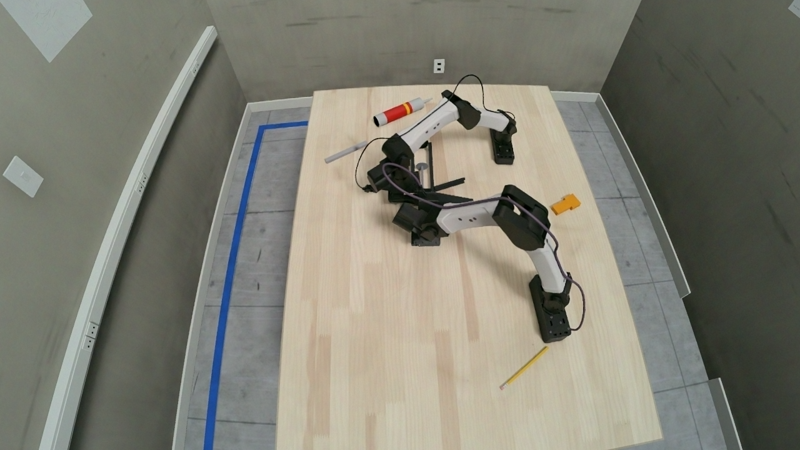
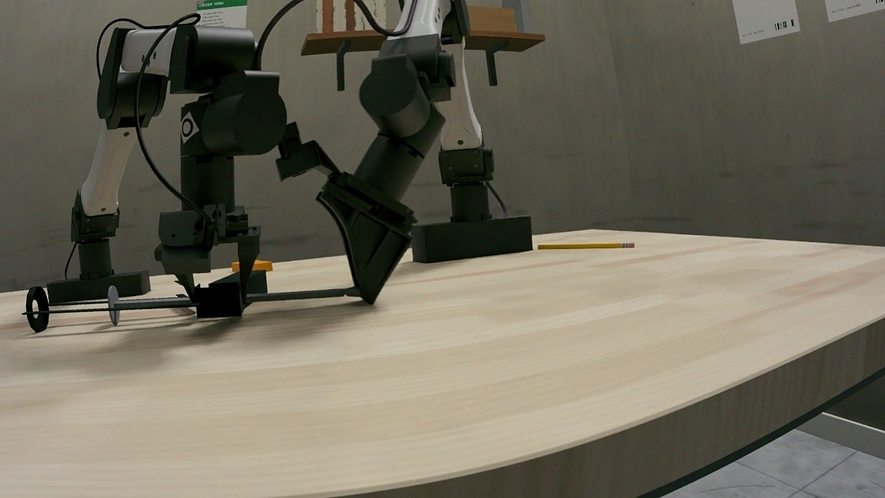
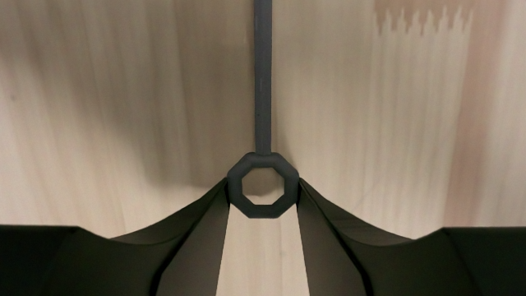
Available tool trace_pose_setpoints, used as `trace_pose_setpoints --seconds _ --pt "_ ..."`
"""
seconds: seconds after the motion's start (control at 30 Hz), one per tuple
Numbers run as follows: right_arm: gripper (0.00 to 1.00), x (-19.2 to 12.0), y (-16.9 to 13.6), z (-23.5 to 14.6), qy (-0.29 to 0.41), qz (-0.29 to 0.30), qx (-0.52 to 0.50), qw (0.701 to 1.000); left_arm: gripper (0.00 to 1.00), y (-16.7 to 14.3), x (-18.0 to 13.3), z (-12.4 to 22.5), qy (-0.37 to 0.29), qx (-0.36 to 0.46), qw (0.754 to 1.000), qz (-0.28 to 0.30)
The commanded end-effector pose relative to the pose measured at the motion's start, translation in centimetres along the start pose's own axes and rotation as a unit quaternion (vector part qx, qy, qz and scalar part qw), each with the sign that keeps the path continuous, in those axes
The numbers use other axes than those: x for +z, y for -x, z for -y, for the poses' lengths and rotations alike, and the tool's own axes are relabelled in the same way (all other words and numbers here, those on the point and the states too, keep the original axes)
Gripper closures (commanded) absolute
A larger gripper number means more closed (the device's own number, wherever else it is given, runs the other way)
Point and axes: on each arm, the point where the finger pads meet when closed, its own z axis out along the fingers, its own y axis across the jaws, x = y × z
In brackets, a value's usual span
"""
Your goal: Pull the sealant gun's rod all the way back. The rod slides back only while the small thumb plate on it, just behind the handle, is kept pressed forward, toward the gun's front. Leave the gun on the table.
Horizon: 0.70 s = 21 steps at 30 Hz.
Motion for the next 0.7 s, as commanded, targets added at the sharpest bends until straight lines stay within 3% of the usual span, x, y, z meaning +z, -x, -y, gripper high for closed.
trace_pose_setpoints --seconds 0.0,0.67 --pt "0.44 1.3 -1.1 6.2 -0.119 -0.042 0.007 0.992 0.66 -6.0 -2.3 1.1 -0.008 -0.037 0.997 -0.071" --pt "0.44 0.1 -0.5 5.3 -0.099 -0.02 0.006 0.995 0.66 -9.2 -4.2 1.2 -0.011 -0.036 0.996 -0.075"
